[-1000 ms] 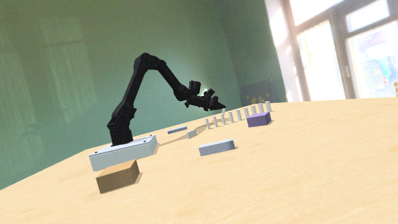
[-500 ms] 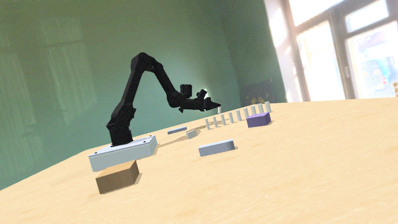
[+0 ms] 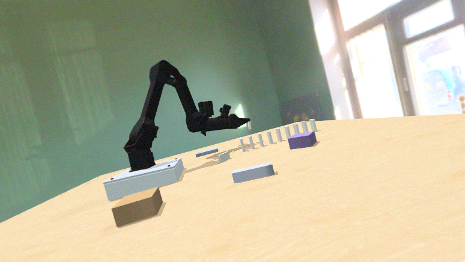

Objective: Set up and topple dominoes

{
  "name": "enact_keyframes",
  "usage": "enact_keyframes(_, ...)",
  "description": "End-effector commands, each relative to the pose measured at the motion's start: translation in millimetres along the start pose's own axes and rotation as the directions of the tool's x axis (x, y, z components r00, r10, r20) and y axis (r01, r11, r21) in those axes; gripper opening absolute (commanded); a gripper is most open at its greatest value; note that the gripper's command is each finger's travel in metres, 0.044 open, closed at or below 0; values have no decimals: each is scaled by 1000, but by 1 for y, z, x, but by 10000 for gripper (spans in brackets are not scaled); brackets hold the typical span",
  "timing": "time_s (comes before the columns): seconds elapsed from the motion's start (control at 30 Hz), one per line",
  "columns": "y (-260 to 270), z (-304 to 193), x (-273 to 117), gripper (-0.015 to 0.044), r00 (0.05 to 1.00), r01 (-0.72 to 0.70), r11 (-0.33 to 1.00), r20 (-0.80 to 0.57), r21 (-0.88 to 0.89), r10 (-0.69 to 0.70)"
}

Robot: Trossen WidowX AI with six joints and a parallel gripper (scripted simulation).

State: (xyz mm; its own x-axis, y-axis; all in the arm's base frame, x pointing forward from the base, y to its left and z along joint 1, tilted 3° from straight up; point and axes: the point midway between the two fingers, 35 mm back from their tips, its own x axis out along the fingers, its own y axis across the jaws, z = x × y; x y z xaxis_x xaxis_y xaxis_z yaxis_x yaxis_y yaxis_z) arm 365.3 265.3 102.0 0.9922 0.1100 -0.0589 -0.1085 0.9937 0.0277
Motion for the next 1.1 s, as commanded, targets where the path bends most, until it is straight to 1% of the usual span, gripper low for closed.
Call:
enact_keyframes(0.0,-8,8,-12,107,999,13,1000,42,18,-14)
enact_keyframes(0.67,-8,8,-12,107,999,14,1000,43,19,-15)
enact_keyframes(1.07,-6,-28,-2,107,999,12,1000,41,19,-13)
